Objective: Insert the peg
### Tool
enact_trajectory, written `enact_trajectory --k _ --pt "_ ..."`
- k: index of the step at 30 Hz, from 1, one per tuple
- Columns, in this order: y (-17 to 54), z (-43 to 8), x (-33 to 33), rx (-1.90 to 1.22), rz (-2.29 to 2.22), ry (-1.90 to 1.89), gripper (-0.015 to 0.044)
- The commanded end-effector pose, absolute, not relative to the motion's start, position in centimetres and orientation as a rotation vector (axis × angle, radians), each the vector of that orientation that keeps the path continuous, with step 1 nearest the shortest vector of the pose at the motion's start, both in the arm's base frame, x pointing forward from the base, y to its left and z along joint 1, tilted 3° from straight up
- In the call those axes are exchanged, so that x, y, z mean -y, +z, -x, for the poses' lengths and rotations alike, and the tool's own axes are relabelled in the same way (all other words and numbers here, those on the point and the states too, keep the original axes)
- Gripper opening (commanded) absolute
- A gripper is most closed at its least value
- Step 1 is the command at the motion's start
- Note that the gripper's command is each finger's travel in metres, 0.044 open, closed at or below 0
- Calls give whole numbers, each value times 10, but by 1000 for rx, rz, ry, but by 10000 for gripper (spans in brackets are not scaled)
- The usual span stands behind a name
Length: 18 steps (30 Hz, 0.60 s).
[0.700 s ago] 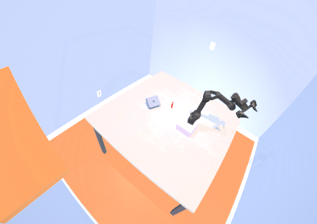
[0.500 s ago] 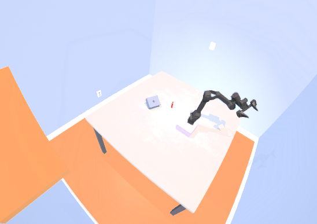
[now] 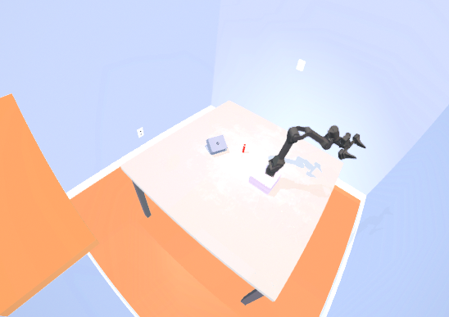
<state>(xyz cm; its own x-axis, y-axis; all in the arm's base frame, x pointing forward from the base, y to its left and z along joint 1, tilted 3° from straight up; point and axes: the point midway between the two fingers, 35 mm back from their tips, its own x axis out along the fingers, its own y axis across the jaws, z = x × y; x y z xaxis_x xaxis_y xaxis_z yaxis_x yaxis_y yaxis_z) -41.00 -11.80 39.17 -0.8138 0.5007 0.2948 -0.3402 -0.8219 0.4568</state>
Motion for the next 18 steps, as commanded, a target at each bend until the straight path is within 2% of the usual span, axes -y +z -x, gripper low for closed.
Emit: enact_trajectory --k 1,18 --pt "387 408 147 -519 -530 2668 440" --pt "369 377 252 -432 -388 3015 440"
